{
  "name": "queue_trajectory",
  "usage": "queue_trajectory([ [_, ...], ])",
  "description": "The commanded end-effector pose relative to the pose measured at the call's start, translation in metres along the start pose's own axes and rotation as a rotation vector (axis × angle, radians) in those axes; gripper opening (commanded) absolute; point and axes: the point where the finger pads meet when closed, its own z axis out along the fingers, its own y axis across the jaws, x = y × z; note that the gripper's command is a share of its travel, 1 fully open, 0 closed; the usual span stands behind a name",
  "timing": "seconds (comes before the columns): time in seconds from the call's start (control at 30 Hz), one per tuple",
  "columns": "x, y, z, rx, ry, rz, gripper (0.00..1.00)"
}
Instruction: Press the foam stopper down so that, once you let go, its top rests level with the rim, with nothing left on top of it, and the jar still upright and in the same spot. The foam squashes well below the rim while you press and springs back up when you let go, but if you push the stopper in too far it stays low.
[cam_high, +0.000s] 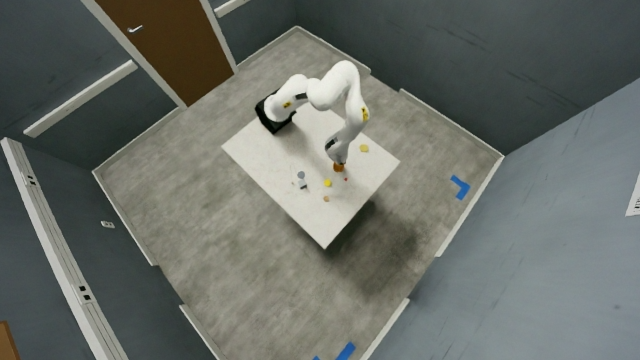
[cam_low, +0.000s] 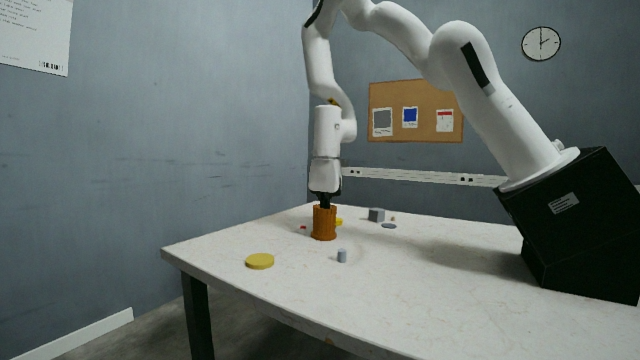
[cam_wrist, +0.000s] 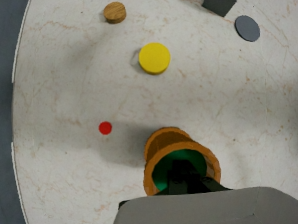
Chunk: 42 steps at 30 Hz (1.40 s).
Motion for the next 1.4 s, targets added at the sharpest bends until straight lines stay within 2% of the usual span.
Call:
queue_trajectory([
  [0.0, -0.0001, -0.0006, -0.0001, 0.001, 0.0, 0.0, 0.0],
  [1.37, -0.0001, -0.0006, -0.0038, 0.001, 0.0, 0.0, 0.0],
])
